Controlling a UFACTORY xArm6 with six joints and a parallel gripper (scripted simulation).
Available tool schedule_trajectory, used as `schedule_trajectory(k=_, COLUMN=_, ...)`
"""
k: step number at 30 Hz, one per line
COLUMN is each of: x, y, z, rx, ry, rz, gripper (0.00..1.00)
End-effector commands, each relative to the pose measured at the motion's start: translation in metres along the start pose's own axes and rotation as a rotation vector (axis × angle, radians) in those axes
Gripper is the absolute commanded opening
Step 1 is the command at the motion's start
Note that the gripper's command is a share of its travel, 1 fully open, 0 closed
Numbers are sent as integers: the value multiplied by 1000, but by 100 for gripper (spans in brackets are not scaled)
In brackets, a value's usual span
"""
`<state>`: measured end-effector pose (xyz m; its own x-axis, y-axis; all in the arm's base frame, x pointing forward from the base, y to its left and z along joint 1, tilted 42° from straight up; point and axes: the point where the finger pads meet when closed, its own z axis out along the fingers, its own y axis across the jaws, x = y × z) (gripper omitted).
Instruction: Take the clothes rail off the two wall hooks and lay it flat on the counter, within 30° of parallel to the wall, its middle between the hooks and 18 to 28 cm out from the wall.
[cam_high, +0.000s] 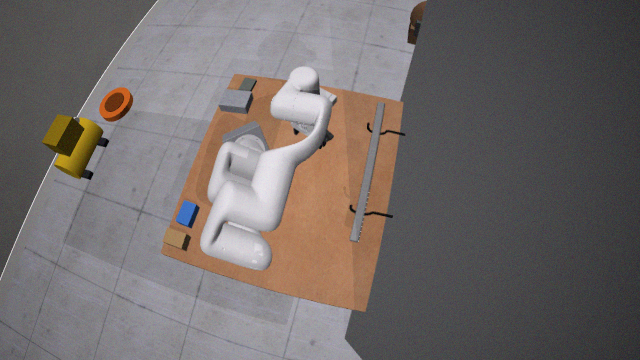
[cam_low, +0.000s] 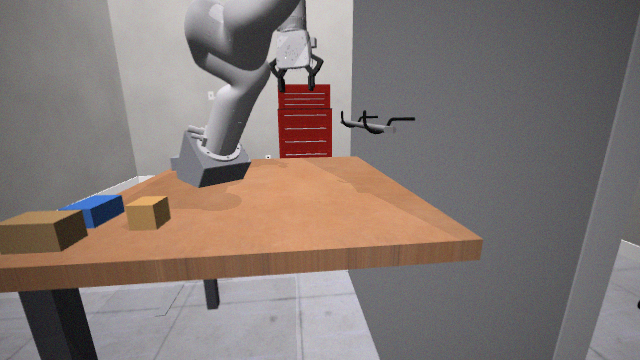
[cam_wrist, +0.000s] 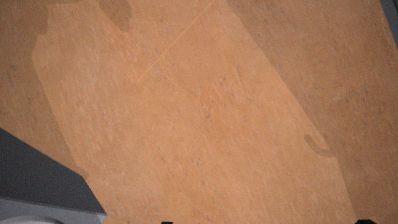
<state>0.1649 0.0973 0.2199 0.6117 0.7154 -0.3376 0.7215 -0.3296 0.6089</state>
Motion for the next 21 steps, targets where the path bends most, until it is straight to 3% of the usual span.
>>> schedule_trajectory(k=1, x=2, y=0, z=2, rx=15, ry=9, rz=-129, gripper=100)
schedule_trajectory(k=10, x=5, y=-1, z=8, rx=23, ry=25, rz=-376, gripper=100)
schedule_trajectory(k=21, x=8, y=7, z=10, rx=22, ry=25, rz=-376, gripper=100)
